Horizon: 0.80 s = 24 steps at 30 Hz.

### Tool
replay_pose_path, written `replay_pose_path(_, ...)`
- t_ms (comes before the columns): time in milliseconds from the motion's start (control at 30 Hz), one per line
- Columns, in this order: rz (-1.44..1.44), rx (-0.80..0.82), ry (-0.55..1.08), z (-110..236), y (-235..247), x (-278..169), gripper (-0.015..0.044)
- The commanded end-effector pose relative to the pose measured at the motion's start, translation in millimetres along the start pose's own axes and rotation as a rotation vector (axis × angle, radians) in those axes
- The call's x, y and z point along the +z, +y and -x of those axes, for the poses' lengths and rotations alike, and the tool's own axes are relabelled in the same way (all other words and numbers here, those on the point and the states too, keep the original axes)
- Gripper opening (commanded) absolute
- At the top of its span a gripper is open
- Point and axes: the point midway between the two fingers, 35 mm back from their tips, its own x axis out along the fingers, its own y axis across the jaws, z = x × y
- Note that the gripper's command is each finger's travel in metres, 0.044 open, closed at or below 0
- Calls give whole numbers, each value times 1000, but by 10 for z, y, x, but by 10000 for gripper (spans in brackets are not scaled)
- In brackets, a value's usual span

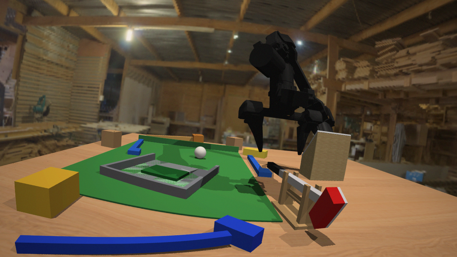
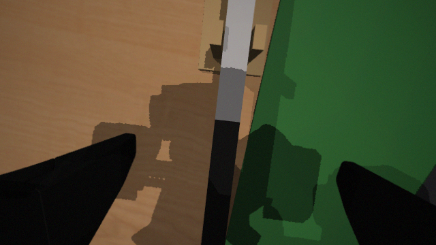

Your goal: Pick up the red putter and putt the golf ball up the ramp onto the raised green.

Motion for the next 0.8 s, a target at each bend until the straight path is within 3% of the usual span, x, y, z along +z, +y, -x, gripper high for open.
replay_pose_path(0, 14, 2, 17, -71, 37, -16, 440)
replay_pose_path(500, 14, 2, 19, -476, 46, -139, 440)
replay_pose_path(767, 14, 2, 19, -502, 45, -146, 440)
